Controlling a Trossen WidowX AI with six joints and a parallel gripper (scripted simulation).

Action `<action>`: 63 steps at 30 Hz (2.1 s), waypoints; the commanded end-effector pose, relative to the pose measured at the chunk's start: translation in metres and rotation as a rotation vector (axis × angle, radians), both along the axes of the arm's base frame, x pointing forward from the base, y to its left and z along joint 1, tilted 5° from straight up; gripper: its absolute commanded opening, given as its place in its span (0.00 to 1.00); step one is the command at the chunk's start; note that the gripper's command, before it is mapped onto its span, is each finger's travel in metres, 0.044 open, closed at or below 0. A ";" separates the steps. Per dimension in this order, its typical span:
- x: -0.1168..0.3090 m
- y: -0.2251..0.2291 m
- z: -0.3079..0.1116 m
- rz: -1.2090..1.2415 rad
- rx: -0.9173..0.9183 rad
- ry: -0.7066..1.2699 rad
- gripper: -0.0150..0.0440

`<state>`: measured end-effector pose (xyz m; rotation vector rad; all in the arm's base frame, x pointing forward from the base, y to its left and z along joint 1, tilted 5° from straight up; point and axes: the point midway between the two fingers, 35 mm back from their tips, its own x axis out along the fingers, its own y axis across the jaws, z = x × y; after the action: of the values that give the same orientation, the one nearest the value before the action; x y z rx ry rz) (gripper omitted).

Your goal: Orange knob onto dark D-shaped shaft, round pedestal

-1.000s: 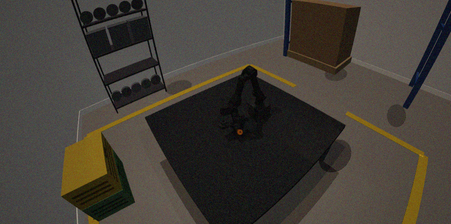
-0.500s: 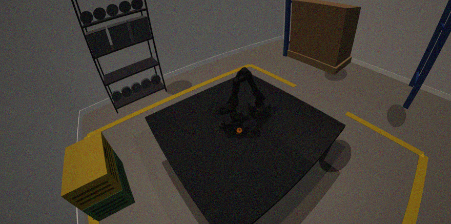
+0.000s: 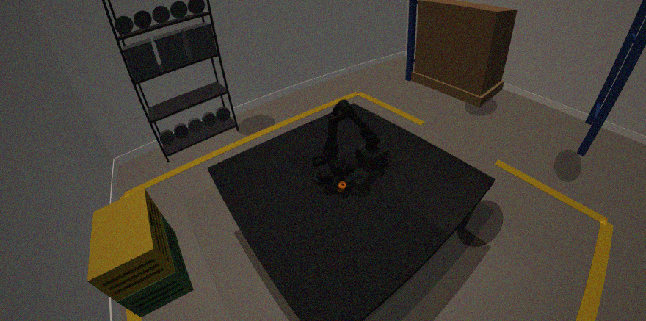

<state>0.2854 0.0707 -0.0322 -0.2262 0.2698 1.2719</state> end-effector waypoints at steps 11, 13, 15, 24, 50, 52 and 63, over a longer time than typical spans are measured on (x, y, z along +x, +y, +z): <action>-0.001 -0.003 0.000 0.000 -0.011 0.003 0.69; -0.001 -0.003 0.000 0.000 -0.011 0.003 0.69; -0.001 -0.003 0.000 0.000 -0.011 0.003 0.69; -0.001 -0.003 0.000 0.000 -0.011 0.003 0.69; 0.001 -0.006 0.028 0.000 -0.012 0.002 1.00; 0.000 -0.008 0.051 0.001 -0.013 0.001 1.00; -0.003 -0.001 0.071 0.054 -0.229 0.126 1.00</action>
<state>0.2806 0.0640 0.0379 -0.2709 0.3865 1.2879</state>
